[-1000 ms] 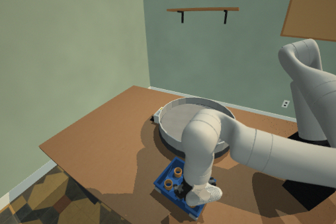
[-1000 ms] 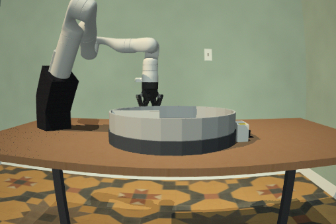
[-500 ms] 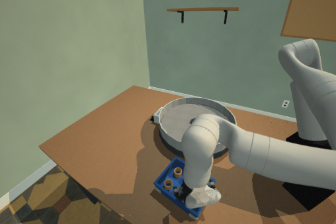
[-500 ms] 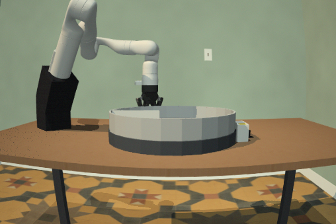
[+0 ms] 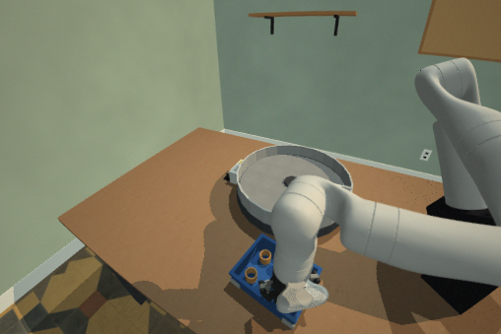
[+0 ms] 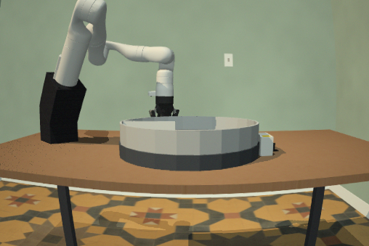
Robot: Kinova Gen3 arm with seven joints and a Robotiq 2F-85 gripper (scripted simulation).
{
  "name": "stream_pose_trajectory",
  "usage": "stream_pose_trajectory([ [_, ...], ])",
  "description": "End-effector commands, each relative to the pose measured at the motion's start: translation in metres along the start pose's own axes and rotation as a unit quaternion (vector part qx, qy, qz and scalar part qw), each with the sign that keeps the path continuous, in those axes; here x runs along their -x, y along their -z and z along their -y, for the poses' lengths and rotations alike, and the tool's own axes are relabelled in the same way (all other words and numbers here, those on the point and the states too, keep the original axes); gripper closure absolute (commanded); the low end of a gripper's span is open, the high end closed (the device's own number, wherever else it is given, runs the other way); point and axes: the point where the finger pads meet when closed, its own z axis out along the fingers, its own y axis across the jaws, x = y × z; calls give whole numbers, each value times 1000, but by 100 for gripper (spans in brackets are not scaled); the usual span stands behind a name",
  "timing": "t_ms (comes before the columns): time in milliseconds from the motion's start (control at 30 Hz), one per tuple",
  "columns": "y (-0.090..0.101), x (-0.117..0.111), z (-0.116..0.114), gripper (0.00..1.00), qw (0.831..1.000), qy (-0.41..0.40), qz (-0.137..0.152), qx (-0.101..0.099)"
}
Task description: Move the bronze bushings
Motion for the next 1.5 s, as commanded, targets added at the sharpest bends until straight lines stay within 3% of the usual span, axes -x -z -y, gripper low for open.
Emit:
stream_pose_trajectory([
  [0,-1,-1,-3,61,1000,2,0,5],
  [1000,-1,-1,-3,61,1000,2,0,5],
  [1033,-1,-1,-3,100,1000,2,0,5],
  [1467,-1,-1,-3,100,1000,2,0,5],
])
